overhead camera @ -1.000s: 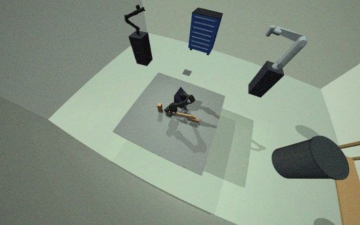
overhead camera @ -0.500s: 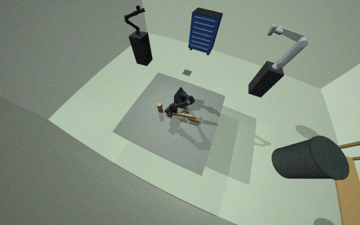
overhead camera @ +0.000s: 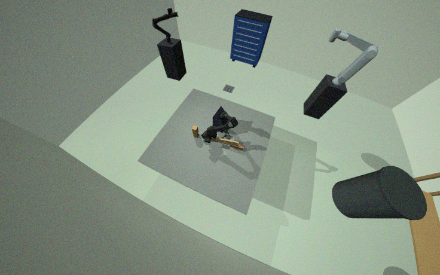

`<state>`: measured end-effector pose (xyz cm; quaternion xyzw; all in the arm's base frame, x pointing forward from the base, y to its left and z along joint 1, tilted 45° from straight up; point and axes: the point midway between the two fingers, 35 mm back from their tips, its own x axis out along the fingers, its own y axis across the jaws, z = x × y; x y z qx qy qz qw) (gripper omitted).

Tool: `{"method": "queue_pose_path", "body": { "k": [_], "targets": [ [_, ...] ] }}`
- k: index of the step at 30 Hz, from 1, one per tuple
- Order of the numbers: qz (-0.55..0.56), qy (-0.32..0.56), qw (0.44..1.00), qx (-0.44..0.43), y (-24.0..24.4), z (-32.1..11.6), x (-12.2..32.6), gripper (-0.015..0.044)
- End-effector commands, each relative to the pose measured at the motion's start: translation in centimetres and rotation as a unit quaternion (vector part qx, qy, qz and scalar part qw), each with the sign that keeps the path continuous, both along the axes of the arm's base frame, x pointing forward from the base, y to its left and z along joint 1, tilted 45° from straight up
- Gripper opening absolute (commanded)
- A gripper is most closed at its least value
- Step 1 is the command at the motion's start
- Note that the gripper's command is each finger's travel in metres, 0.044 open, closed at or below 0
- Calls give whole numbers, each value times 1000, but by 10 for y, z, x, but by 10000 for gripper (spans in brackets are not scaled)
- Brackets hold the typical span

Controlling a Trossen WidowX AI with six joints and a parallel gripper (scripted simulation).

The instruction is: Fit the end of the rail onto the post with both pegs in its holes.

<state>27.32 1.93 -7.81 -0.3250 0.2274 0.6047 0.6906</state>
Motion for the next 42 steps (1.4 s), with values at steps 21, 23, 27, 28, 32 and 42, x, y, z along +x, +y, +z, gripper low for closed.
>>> {"method": "queue_pose_path", "body": {
  "k": [21, 23, 27, 28, 32, 42],
  "targets": [
    [-1, 1, 1000, 2, -2, 2, -1, 0],
    [-1, 1, 1000, 2, -3, 3, -1, 0],
    [-1, 1, 1000, 2, -4, 4, -1, 0],
    [-1, 1, 1000, 2, -5, 5, 0, 0],
    [-1, 1, 1000, 1, -6, 6, 0, 0],
    [-1, 1, 1000, 1, -10, 10, 1, 0]
  ]
}}
